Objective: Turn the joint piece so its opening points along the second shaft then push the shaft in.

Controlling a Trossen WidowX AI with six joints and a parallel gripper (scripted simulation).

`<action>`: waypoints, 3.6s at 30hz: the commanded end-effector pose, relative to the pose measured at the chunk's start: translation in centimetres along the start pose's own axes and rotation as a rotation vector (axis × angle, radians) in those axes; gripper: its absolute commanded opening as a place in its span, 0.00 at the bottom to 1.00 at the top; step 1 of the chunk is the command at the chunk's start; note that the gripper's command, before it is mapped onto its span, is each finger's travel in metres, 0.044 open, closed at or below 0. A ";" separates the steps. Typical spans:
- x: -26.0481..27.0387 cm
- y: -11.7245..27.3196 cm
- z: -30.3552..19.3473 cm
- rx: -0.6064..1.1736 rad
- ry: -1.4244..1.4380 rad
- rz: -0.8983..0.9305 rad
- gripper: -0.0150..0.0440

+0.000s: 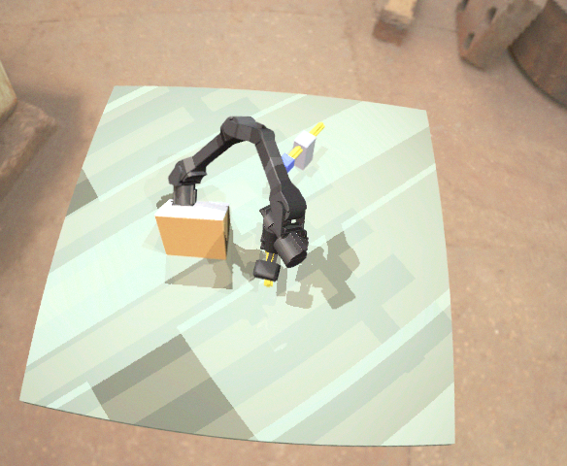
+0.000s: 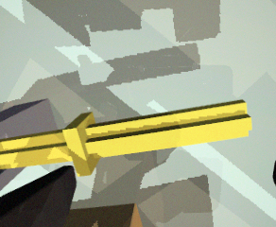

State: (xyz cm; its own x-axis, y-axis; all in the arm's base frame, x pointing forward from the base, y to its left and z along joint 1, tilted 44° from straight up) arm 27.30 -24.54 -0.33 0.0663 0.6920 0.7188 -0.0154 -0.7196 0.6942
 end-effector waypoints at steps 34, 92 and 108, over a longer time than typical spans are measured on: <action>-2.4 -3.5 -0.2 -0.026 -0.692 -0.045 1.00; -2.6 -9.7 -0.4 -0.047 -1.424 -0.024 0.60; -2.6 -9.7 -0.4 -0.047 -1.424 -0.024 0.43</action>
State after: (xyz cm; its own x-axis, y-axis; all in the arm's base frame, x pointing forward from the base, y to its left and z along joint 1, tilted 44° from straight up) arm 26.89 -19.34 -8.92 0.9964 0.0398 0.0754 -0.0277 -0.6847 0.7283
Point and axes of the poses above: the point midway between the two fingers, 35 mm back from their tips, its own y axis back along the fingers, its own x axis across the jaws, z = x × y, the point moved 10 cm from there along y, back along the fingers, and after that the axes turned 5 degrees about y, right-handed, at the moved point
